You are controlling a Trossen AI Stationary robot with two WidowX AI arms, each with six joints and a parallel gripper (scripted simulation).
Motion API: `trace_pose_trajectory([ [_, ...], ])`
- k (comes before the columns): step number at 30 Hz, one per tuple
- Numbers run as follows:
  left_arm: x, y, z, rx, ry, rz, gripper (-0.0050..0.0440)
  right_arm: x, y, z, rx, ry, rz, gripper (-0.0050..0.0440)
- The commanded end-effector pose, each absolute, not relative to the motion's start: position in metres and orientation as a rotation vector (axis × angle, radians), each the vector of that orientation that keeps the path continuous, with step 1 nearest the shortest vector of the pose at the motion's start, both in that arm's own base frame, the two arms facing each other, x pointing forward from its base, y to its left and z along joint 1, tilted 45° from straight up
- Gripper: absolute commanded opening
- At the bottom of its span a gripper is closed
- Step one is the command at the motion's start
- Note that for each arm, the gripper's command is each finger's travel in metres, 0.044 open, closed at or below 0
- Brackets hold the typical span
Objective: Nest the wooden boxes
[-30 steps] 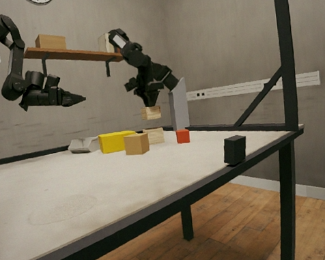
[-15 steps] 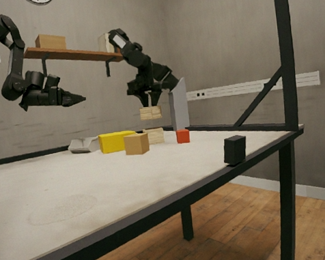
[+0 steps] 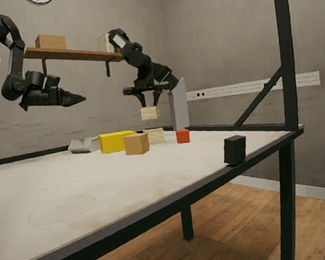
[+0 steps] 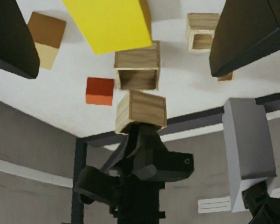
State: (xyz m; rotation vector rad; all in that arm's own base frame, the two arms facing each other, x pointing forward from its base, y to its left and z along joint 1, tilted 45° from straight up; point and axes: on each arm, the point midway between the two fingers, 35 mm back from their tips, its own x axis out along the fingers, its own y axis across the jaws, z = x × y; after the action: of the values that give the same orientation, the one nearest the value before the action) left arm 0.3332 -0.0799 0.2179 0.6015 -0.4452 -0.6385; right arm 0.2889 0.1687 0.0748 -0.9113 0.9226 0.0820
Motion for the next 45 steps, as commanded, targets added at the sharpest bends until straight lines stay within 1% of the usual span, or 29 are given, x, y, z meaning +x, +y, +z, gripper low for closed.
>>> trace_pose_trajectory([
  [1,0.3332,-0.0789,0.2176,0.602,-0.444,-0.637,0.0400,0.2908,0.1725,0.0808,-0.990,0.903,0.137,0.0247],
  [22,0.3332,-0.0789,0.2176,0.602,-0.444,-0.637,0.0400,0.2911,0.1724,0.0810,-1.602,0.872,0.455,0.0247],
  [45,0.3332,-0.0789,0.2176,0.602,-0.444,-0.637,0.0400,0.2915,0.1723,0.0812,-2.262,0.741,0.836,0.0247],
])
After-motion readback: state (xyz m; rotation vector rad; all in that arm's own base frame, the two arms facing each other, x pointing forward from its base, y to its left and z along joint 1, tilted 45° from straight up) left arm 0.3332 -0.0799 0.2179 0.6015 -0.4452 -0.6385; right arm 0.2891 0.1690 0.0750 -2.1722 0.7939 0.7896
